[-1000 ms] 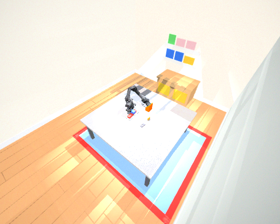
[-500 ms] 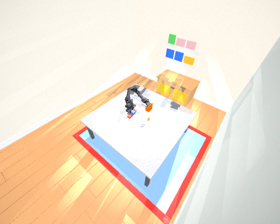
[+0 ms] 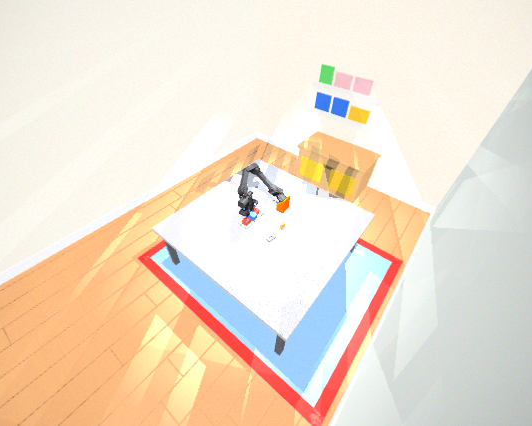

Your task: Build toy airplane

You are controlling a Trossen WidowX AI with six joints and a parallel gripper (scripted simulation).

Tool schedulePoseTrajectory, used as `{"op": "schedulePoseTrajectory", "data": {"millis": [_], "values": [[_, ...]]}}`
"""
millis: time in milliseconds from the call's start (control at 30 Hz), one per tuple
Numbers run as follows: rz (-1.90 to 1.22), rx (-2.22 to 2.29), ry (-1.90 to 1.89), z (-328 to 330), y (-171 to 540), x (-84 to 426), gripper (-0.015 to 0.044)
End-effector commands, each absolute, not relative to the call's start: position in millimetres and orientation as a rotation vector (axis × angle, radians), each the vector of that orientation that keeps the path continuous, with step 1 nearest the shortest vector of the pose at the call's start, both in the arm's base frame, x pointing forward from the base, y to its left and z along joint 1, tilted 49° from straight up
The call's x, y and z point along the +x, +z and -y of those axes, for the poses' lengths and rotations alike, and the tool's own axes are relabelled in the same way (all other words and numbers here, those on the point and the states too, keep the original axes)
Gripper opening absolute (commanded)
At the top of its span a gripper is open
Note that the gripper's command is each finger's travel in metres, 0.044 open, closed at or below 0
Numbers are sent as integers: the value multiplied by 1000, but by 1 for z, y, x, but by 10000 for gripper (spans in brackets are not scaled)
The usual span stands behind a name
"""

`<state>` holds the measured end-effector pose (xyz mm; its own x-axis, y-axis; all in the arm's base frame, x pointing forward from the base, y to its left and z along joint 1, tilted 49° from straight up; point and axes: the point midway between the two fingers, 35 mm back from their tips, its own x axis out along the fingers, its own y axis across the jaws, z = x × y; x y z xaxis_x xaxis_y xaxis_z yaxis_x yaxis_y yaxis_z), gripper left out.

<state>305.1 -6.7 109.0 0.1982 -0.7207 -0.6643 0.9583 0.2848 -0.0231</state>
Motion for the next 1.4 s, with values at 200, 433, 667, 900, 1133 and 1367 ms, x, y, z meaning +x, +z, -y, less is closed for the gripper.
{"op": "schedulePoseTrajectory", "data": {"millis": [200,433,667,900,1133,1367], "values": [[-637,445,-1232,9,107,305,168],[-637,445,-1232,9,107,305,56],[-637,445,-1232,9,107,305,240],[-637,445,-1232,9,107,305,424],[-637,445,-1232,9,107,305,440],[-643,443,-1228,-39,148,295,440]]}}
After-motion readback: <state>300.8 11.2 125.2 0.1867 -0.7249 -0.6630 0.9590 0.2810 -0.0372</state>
